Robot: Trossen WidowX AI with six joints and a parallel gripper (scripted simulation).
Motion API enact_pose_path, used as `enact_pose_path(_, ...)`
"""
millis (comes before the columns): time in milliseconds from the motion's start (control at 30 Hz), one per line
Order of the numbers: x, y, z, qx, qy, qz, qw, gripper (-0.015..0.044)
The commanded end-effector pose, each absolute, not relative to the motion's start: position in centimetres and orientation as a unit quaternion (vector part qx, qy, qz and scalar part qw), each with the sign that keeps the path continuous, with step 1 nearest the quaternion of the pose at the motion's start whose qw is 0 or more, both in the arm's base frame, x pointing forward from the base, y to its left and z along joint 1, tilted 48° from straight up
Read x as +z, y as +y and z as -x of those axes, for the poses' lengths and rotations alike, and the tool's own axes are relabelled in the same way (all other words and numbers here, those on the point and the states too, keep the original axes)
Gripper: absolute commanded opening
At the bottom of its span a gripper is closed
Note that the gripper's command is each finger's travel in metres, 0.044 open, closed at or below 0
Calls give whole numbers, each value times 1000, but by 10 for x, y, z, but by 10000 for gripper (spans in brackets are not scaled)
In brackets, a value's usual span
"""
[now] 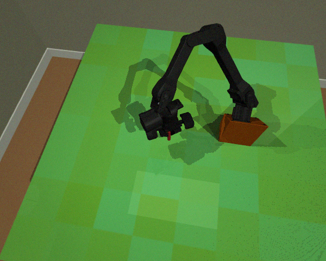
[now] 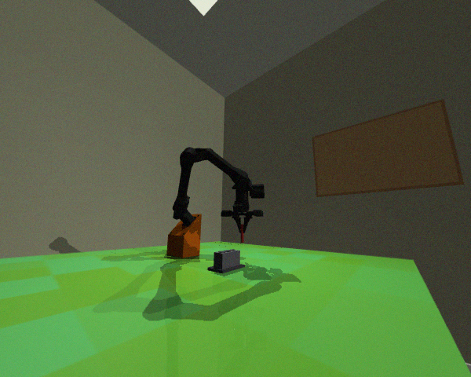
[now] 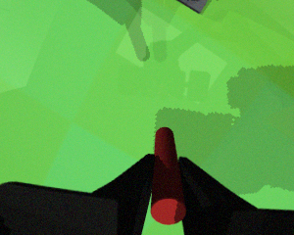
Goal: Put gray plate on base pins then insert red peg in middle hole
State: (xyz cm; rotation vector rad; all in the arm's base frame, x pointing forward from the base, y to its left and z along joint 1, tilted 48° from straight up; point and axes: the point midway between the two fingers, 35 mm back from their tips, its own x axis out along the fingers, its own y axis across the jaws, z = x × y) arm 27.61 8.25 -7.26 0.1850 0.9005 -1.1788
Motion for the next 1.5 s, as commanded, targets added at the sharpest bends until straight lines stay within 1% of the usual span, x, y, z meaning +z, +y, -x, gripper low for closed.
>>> enact_pose_path(0,-64,79,-284,-534,408,-87,735,0)
enact_pose_path(767,-20,45,-321,-534,405,-92,737,0)
enact_pose_path(1467,25,4,-344,-539,398,-86,737,0)
